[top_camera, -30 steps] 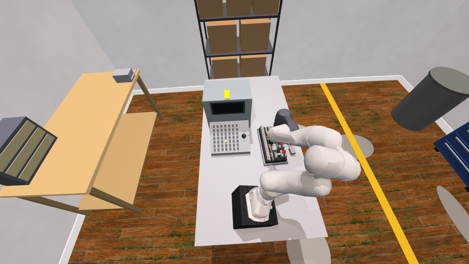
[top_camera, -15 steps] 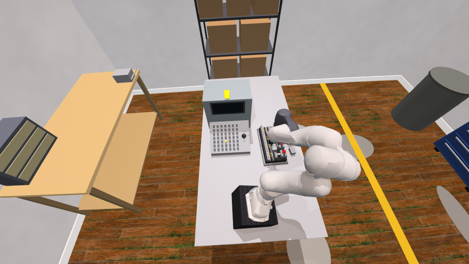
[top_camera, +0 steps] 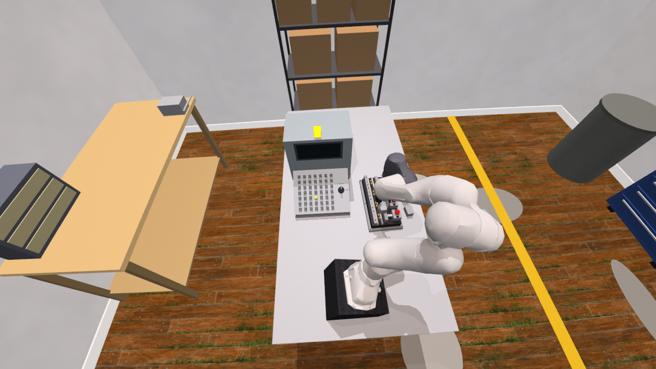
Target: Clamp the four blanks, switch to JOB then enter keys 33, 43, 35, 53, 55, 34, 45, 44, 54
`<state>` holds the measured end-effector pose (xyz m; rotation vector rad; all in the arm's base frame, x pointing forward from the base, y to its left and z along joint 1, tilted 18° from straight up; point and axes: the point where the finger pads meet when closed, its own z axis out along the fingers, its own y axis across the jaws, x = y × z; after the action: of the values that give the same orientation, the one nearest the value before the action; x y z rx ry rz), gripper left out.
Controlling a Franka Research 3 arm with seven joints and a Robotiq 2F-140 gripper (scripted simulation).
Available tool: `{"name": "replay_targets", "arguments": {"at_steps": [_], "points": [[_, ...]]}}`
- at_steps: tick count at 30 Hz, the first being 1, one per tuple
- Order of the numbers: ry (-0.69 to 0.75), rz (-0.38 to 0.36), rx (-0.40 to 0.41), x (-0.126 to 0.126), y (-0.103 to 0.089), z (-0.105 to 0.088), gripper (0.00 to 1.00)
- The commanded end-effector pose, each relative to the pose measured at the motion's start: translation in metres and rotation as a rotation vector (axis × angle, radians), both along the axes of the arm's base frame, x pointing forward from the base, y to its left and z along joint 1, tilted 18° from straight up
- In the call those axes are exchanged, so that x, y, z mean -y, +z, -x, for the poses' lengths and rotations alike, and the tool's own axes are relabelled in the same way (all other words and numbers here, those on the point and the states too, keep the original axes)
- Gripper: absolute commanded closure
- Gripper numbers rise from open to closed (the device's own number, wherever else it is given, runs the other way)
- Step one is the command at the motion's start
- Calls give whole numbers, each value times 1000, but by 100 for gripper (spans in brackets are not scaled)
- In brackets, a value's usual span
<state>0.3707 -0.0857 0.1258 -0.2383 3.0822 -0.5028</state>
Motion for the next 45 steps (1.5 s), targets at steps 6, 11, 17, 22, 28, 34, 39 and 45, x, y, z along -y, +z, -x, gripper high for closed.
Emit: {"name": "replay_targets", "arguments": {"at_steps": [6, 11, 17, 22, 28, 34, 39, 45], "points": [[-2, -1, 8, 2, -6, -2, 100], [-2, -1, 8, 4, -12, -2, 100], [-2, -1, 8, 7, -21, -3, 100], [-2, -1, 8, 8, -25, -3, 100], [-2, -1, 8, 12, -35, -3, 100], [-2, -1, 8, 15, -45, -4, 100], [-2, -1, 8, 16, -49, -4, 100], [-2, -1, 8, 19, -57, -4, 100]]}}
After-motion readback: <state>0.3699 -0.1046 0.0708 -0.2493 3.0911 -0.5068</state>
